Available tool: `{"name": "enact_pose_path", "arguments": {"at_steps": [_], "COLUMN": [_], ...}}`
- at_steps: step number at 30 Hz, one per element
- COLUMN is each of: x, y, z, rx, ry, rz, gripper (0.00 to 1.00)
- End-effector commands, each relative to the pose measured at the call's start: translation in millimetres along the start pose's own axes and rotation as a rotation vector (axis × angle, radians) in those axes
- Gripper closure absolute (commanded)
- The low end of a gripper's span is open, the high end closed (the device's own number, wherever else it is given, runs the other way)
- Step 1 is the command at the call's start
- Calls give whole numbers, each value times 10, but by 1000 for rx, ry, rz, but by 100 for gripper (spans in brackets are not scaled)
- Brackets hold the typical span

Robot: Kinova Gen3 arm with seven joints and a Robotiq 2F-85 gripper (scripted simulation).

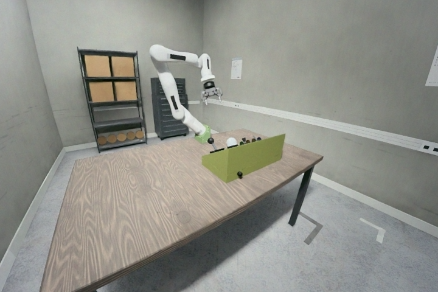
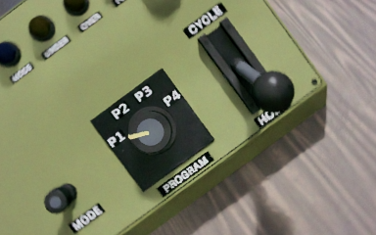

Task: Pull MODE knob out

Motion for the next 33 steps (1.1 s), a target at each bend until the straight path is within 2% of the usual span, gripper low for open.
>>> {"name": "enact_pose_path", "arguments": {"at_steps": [1,7,33], "x": [-80,-171,-738], "y": [15,30,112], "z": [52,119,620], "rx": [-3,-9,-22], "ry": [-1,0,11], "rz": [105,229,1083], "gripper": [0,0,0]}}
Point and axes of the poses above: the point where the finger pads meet when closed, its own z axis out along the fingers, its own x axis across the jaws, y = z × x, the point moved 9 cm from there along -z, back along the fingers, and after that the axes turned 12 degrees about -z, right-handed, at the moved point
